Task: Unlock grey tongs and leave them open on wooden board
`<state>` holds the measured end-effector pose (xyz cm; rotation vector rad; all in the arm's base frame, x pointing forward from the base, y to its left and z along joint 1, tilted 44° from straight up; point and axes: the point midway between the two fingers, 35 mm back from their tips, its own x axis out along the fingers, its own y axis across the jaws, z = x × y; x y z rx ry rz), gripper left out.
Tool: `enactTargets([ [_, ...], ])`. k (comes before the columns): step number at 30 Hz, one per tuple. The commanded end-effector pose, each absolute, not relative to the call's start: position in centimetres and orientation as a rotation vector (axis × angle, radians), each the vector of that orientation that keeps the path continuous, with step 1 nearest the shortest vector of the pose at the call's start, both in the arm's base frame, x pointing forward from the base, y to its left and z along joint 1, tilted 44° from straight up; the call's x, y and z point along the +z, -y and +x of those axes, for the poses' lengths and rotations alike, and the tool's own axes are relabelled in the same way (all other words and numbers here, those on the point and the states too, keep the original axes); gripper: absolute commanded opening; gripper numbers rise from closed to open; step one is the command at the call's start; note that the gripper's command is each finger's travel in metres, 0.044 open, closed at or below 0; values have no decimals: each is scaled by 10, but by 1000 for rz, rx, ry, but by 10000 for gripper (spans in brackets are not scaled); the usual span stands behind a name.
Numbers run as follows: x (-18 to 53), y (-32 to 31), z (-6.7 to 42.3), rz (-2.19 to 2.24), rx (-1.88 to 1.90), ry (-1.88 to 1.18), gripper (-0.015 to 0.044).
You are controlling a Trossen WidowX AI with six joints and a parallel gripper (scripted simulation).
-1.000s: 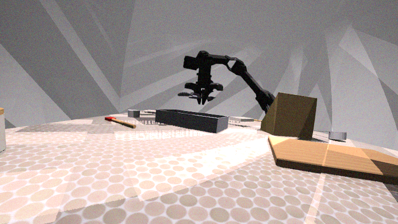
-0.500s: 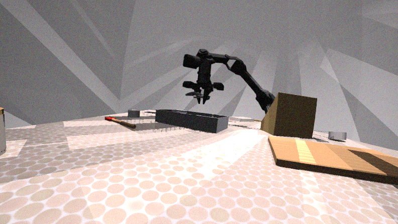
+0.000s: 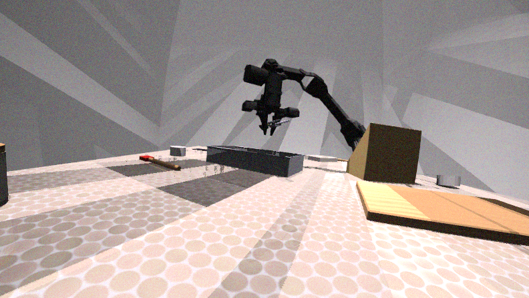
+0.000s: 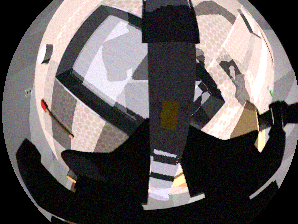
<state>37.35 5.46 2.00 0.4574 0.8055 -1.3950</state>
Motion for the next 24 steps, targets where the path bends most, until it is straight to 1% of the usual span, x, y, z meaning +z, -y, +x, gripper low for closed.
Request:
enactTargets([
  [1, 17, -64, 374, 360, -1325, -899, -150],
  [24, -5, -108, 368, -330, -786, -1391, -150],
])
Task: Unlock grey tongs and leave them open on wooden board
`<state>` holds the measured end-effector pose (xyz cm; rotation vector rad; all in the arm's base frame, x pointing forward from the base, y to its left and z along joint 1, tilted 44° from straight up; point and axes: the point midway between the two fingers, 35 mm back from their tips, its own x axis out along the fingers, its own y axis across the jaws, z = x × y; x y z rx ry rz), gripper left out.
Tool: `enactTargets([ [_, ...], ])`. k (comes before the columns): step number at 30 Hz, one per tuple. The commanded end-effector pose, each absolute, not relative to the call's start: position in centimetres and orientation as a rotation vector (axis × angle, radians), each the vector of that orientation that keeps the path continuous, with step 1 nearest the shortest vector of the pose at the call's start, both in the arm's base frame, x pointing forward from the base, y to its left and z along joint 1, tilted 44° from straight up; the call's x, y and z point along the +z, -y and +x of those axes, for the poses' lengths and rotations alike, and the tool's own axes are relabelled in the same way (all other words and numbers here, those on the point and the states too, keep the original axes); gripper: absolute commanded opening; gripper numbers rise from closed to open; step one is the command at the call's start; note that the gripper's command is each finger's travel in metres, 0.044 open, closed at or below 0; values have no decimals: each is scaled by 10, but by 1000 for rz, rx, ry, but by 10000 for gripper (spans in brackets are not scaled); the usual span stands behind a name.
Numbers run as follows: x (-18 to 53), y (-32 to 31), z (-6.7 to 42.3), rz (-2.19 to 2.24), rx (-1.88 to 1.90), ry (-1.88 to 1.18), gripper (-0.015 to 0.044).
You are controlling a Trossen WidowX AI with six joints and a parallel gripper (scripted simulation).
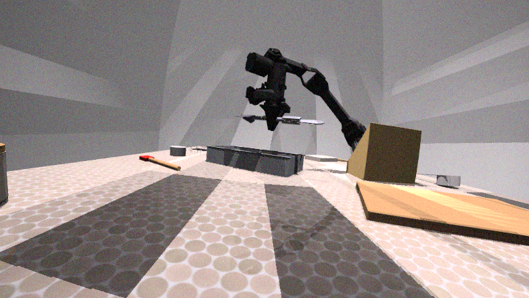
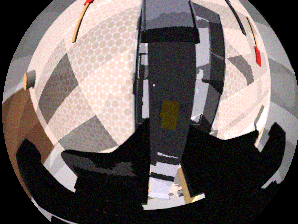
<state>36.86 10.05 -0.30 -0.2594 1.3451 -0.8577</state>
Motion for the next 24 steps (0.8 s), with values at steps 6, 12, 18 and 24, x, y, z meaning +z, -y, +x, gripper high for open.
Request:
enactTargets([
  [6, -11, -119, 365, -510, -620, -1487, -150],
  [12, -17, -130, 362, -689, -445, -1570, -150],
  [18, -24, -142, 358, -865, -258, -1639, -150],
  [24, -30, -153, 353, -1040, -64, -1691, -150],
])
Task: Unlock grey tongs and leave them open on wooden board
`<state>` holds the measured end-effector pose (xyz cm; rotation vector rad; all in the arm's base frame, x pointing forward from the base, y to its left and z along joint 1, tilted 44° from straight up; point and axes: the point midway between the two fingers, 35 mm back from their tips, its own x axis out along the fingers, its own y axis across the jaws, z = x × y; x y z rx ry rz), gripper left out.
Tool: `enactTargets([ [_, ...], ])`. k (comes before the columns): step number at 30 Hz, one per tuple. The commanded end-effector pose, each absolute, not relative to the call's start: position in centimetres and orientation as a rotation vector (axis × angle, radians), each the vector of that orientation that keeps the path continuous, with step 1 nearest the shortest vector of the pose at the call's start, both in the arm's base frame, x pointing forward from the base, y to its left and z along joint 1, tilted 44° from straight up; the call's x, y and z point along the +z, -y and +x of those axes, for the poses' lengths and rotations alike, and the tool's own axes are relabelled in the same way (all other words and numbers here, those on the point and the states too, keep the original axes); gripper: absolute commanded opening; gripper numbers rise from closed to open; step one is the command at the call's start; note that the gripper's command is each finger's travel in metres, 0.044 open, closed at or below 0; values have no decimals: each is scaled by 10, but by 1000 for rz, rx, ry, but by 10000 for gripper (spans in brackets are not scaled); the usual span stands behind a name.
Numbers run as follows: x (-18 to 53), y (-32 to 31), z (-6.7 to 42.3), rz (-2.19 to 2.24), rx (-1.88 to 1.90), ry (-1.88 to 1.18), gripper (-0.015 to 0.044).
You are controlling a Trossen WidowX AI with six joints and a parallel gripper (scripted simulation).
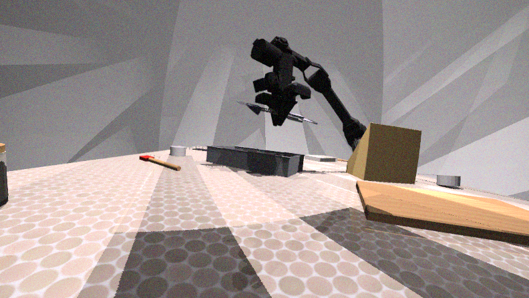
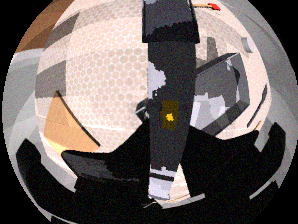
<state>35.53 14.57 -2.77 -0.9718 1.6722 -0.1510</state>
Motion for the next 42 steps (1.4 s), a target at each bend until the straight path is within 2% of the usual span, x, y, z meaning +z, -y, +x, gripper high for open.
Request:
enactTargets([
  [1, -31, -154, 353, -1069, -31, -1699, -150],
  [22, -52, -190, 335, -1649, 722, -1745, -150],
  [42, -71, -220, 314, -2119, 1535, -1558, -150],
])
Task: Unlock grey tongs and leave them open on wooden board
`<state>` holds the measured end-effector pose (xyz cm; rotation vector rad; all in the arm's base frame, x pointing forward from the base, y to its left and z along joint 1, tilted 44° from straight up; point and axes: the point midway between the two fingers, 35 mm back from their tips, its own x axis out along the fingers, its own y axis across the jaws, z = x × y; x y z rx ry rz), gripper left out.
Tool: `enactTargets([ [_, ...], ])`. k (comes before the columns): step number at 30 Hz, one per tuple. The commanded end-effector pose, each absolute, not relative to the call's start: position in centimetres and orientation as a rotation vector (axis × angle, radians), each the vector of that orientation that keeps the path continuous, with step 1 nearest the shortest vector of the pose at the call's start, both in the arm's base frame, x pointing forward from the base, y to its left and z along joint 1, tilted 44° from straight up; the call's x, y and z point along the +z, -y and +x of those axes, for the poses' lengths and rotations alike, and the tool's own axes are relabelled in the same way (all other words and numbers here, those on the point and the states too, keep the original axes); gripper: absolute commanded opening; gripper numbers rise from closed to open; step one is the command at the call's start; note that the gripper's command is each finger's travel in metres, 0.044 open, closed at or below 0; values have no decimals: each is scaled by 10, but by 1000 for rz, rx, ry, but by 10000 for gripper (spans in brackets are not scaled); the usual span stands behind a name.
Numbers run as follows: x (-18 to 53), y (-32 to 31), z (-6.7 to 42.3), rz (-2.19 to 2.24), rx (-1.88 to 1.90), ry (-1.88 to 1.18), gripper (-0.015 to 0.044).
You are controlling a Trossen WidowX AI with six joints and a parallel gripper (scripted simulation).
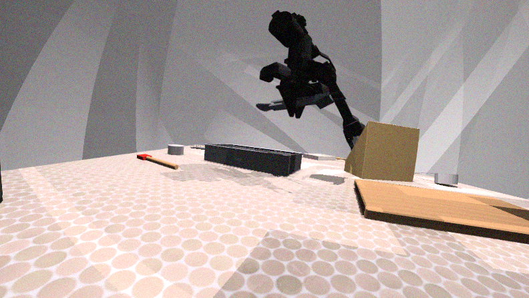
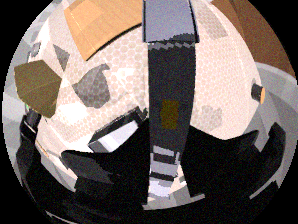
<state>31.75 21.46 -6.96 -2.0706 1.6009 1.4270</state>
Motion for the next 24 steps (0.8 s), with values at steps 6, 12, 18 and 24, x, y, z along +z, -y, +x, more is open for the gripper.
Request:
enactTargets([
  [6, -77, -229, 307, -2234, 1796, -1445, -150],
  [12, -83, -237, 300, -2331, 2063, -1302, -150],
  [18, -89, -245, 292, -2407, 2335, -1125, -150],
  [24, -95, -252, 284, -2456, 2610, -908, -150],
])
